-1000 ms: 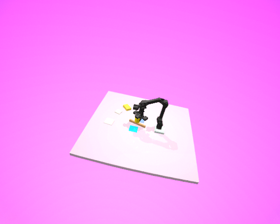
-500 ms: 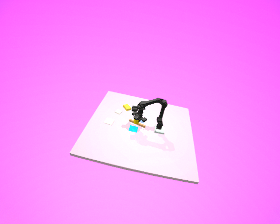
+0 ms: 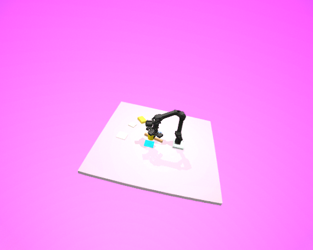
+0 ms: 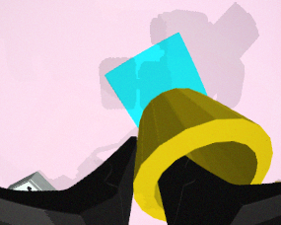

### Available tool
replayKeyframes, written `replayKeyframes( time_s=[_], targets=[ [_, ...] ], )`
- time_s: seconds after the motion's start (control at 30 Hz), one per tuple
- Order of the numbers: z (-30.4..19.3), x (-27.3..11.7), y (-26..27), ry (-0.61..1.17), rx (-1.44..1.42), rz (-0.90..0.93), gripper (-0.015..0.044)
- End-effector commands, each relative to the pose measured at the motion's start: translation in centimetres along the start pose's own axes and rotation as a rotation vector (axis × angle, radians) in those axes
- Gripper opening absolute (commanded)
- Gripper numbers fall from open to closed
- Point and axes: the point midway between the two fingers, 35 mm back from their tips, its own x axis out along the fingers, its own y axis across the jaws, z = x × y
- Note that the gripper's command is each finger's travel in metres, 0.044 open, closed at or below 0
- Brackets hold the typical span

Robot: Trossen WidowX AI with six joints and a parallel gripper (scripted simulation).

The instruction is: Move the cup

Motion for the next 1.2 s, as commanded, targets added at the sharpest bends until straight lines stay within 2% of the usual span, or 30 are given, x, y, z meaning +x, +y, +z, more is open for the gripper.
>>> replayKeyframes(
  time_s=[0.0,1.17],
  targets=[
    [1.1,0.0,0.3,-0.002,0.005,0.006,0.0000],
    [1.9,4.1,0.6,-0.003,0.005,0.006,0.0000]
  ],
)
